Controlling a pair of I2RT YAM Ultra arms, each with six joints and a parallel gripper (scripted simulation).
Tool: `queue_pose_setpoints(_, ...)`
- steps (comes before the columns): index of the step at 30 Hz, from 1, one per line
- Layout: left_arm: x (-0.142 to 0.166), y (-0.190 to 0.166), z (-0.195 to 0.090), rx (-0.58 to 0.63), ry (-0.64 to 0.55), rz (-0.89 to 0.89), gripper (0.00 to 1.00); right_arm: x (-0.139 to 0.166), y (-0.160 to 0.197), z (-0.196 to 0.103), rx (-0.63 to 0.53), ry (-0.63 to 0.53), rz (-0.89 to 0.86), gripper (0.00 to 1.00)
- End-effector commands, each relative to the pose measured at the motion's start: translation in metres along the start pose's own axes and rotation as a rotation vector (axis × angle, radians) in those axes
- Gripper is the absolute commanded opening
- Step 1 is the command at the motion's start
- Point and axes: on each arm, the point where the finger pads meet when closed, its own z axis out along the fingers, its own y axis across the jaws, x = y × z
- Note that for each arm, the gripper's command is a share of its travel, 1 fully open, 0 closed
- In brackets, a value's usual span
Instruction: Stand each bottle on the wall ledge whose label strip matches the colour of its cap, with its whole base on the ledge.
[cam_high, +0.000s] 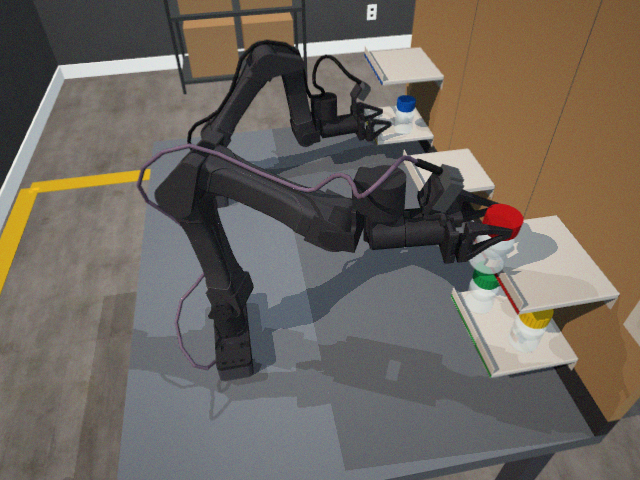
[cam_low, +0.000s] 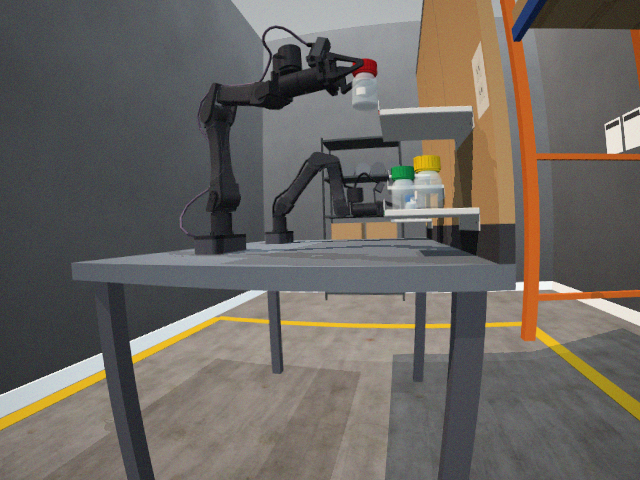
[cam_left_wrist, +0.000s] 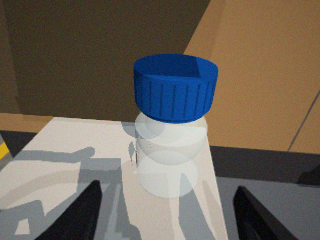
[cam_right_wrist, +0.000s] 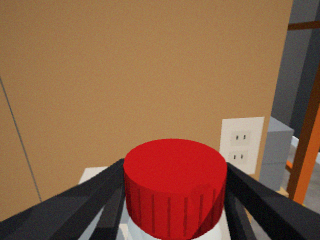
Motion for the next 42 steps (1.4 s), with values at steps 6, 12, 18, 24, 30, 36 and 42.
queue_pose_setpoints(6,-0.002,-0.005,0.006,0.003,-0.013,-0.002,0.81,-0.020,0.001,-0.005,0.019,-0.071,-0.033,0.49)
queue_pose_setpoints(12,0.001,-0.006,0.013,0.001,-0.005,-0.003,0.81,-0.036,0.001,-0.008,0.027,-0.103,-0.043,0.49)
queue_pose_setpoints(18,0.002,-0.007,0.022,0.001,-0.006,-0.003,0.81,-0.051,0.001,-0.011,0.026,-0.078,-0.035,0.49)
queue_pose_setpoints(24,0.002,-0.007,0.030,0.003,-0.006,-0.003,0.81,-0.058,0.001,-0.012,0.026,-0.104,-0.045,0.49)
queue_pose_setpoints(30,0.002,-0.007,0.036,0.004,-0.006,-0.003,0.81,-0.054,0.001,-0.005,0.032,-0.102,-0.045,0.49)
queue_pose_setpoints(36,0.002,-0.007,0.046,0.004,-0.006,-0.003,0.81,-0.055,-0.001,0.014,0.036,-0.123,-0.053,0.49)
queue_pose_setpoints(42,0.001,-0.008,0.055,0.004,-0.007,-0.003,0.81,-0.055,-0.001,0.037,0.034,-0.140,-0.058,0.49)
